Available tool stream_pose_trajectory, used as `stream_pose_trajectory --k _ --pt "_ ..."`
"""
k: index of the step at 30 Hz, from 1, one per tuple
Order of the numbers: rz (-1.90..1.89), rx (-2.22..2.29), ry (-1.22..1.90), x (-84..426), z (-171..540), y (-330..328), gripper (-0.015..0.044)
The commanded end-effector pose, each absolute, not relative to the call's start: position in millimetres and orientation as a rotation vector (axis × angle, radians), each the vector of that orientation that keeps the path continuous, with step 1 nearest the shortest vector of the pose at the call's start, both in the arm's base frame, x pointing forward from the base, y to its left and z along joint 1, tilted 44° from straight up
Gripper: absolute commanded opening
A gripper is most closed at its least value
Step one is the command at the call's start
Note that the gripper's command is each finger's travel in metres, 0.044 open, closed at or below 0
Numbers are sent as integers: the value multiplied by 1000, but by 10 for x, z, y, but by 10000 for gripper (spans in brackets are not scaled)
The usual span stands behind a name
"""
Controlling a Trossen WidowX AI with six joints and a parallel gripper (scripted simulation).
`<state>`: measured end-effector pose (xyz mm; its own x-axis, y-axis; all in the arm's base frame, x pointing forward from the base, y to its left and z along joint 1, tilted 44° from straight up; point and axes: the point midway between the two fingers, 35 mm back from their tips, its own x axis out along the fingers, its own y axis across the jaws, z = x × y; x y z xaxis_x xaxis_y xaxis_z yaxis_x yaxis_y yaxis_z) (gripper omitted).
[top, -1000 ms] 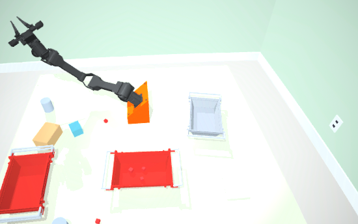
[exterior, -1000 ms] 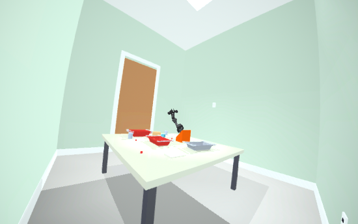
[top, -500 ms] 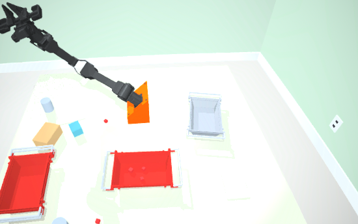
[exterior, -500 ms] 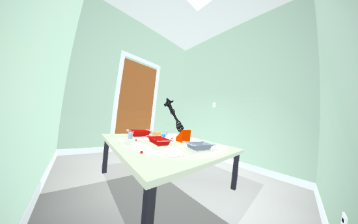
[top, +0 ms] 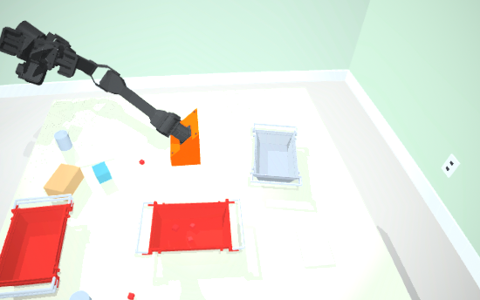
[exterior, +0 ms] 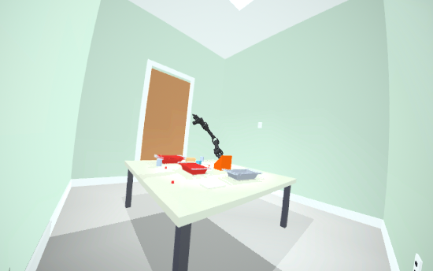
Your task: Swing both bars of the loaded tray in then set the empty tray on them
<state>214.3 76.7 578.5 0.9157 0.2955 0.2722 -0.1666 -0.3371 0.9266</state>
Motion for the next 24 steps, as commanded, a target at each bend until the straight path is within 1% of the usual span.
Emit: stream_pose_trajectory --k 1,6,13,18,24 --pt "249 1678 83 2599 5399 715 83" --pt "-20 1413 120 3120 4840 562 83" --pt "-378 957 302 3701 3854 212 83" --pt "-575 630 510 3910 3102 -118 83" --pt "-726 246 811 3921 2290 -538 83"
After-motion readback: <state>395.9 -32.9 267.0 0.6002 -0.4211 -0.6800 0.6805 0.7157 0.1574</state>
